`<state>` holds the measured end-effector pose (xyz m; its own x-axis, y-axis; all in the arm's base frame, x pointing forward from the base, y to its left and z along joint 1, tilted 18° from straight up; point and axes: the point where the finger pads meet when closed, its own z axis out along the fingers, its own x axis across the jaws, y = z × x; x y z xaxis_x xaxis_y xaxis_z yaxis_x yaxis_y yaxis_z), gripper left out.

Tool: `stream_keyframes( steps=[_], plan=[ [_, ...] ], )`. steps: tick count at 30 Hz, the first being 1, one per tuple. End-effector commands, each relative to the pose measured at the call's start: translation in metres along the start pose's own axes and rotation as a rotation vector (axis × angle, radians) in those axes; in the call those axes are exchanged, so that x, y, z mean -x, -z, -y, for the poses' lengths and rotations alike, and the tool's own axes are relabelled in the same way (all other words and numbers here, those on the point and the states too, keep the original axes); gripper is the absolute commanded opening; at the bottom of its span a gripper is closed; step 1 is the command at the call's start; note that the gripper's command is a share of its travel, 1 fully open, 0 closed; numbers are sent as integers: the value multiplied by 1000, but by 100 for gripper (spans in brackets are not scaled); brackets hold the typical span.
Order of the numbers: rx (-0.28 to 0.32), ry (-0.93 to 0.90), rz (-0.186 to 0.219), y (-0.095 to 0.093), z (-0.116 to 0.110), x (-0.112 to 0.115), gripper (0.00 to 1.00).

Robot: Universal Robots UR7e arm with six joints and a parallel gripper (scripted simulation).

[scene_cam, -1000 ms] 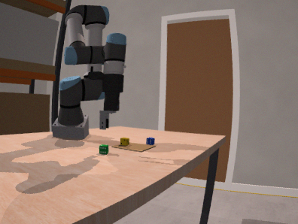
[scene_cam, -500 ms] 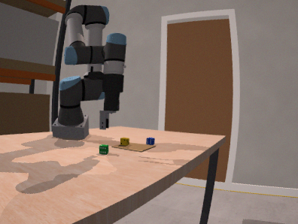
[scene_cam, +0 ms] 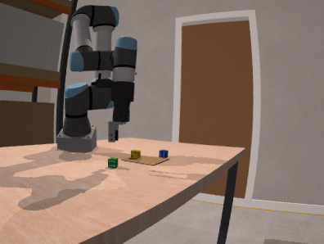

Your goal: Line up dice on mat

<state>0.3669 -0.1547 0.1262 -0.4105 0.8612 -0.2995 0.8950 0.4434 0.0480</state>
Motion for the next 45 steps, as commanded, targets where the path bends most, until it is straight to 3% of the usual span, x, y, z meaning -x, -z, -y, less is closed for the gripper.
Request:
stream_keyframes(
  steps=[1, 31, 45],
  plan=[
    [1, 0, 1, -4, 0, 0, 87],
    [1, 0, 1, -42, 1, 1, 87],
    [1, 0, 1, -48, 1, 1, 87]
  ],
)
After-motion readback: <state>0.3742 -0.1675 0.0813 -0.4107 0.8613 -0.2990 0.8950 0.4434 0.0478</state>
